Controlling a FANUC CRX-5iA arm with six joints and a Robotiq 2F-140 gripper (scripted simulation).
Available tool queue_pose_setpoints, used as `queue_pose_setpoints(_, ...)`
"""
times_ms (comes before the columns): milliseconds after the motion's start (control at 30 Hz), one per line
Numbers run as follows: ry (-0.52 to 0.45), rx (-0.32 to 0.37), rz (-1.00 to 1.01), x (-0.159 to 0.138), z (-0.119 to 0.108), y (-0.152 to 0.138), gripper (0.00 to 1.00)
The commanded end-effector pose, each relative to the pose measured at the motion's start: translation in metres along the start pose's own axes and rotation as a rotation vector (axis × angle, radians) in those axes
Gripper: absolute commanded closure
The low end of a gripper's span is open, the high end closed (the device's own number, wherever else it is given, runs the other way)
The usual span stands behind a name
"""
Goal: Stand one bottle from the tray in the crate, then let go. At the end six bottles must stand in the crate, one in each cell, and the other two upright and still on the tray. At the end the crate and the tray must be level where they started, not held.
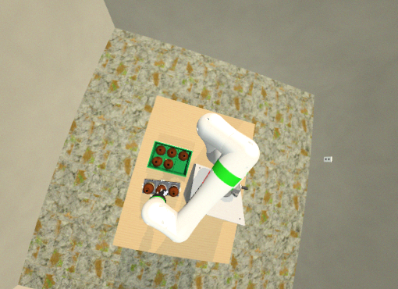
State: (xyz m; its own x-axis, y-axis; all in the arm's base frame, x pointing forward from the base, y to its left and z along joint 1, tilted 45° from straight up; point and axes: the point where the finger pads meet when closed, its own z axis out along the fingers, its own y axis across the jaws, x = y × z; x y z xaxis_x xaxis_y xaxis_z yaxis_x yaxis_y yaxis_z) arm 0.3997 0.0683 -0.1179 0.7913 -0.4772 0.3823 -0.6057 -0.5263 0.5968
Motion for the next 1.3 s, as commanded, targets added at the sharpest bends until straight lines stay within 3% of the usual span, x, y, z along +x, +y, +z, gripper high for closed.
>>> queue_pose_setpoints(0, 0.0, 0.0, 0.0, 0.0, -0.002, 0.0, 1.0)
queue_pose_setpoints(1267, 0.0, 0.0, 0.0, 0.0, -0.015, -0.001, 1.0)
